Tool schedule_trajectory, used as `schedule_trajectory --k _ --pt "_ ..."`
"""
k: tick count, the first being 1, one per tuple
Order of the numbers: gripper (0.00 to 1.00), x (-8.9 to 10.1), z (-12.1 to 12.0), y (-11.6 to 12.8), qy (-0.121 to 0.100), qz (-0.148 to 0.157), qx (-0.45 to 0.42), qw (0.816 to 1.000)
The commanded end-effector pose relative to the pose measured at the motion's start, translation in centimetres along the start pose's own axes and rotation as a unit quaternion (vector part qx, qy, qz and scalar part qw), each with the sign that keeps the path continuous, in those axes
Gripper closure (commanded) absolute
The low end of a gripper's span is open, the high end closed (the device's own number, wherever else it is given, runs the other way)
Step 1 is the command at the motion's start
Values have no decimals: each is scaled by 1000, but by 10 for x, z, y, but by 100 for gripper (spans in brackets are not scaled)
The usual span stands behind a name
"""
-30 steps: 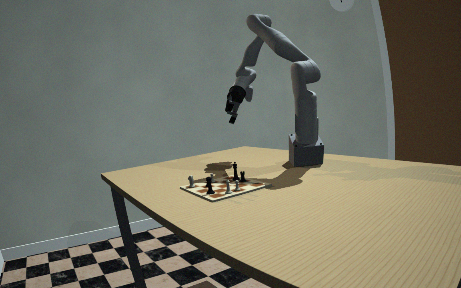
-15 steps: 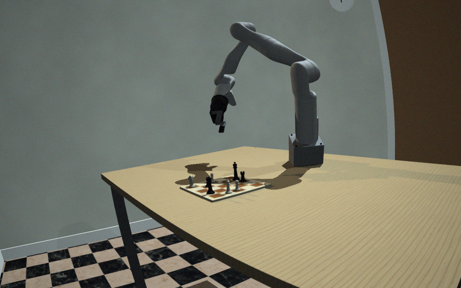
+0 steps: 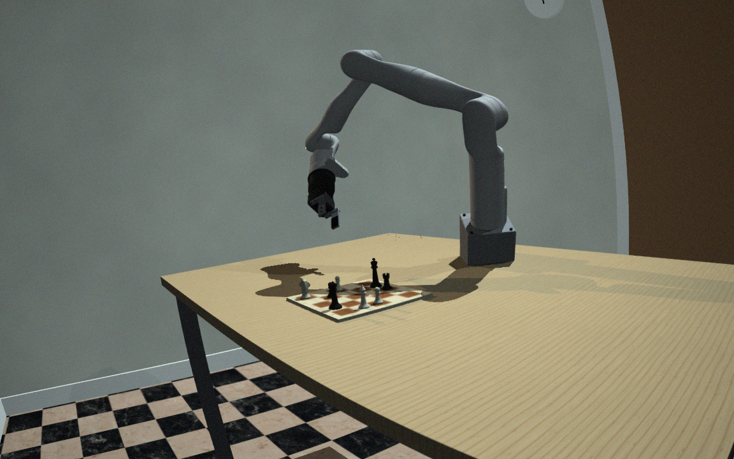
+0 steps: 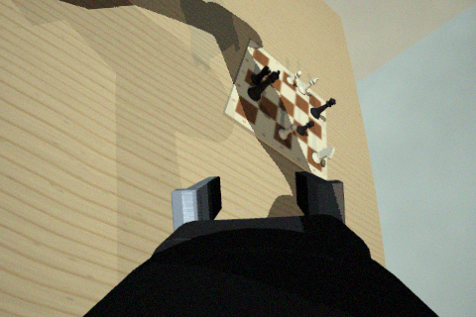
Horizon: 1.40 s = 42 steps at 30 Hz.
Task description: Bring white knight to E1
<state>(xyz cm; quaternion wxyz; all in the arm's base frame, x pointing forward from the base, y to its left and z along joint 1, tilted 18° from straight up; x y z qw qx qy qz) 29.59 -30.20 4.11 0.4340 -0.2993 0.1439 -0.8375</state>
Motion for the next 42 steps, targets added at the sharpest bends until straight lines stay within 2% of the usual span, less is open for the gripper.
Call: schedule_trajectory --k 1,14,16,27,31,42 --pt "0 -18 6 8 -13 17 -17 1000" --pt "0 -79 34 42 -76 57 -150 984" --pt "0 -79 34 42 -76 57 -150 984" --pt "0 -123 50 57 -122 72 -227 964" --pt "0 -136 54 60 -135 75 -247 957" --pt "0 -156 60 64 -155 78 -276 945"
Point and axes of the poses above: the point where the finger pads meet when closed, its own x axis back along the fingers, its own z axis across the jaws, y = z × x, the point moved 5 cm from there along x, back along the fingers, and after that the axes turned 4 degrees about -x, right-handed, at the moved point
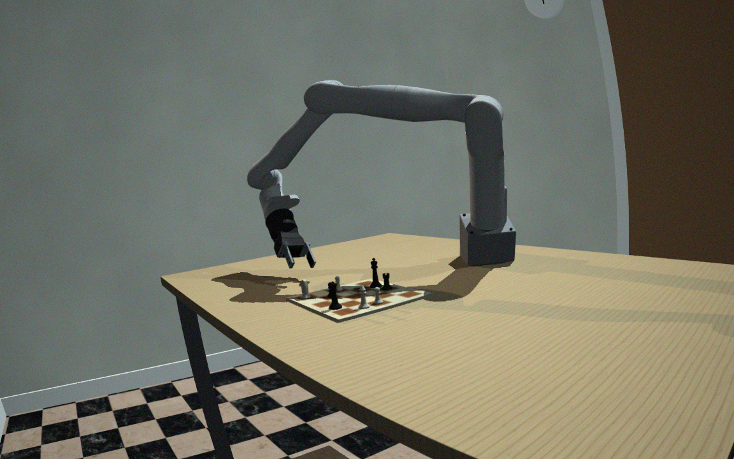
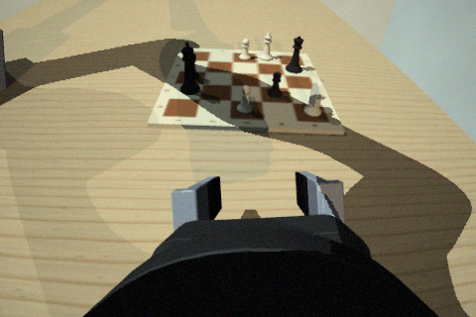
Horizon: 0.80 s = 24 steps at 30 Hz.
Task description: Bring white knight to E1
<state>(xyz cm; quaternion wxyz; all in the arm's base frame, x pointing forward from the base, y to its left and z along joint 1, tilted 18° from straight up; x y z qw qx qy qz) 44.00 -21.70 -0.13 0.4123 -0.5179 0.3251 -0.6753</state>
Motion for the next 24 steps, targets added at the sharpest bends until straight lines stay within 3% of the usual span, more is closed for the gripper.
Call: schedule_trajectory --k 1,24 --pt "0 -7 4 0 -8 1 -2 1000" --pt "0 -15 10 0 -17 2 -17 1000"
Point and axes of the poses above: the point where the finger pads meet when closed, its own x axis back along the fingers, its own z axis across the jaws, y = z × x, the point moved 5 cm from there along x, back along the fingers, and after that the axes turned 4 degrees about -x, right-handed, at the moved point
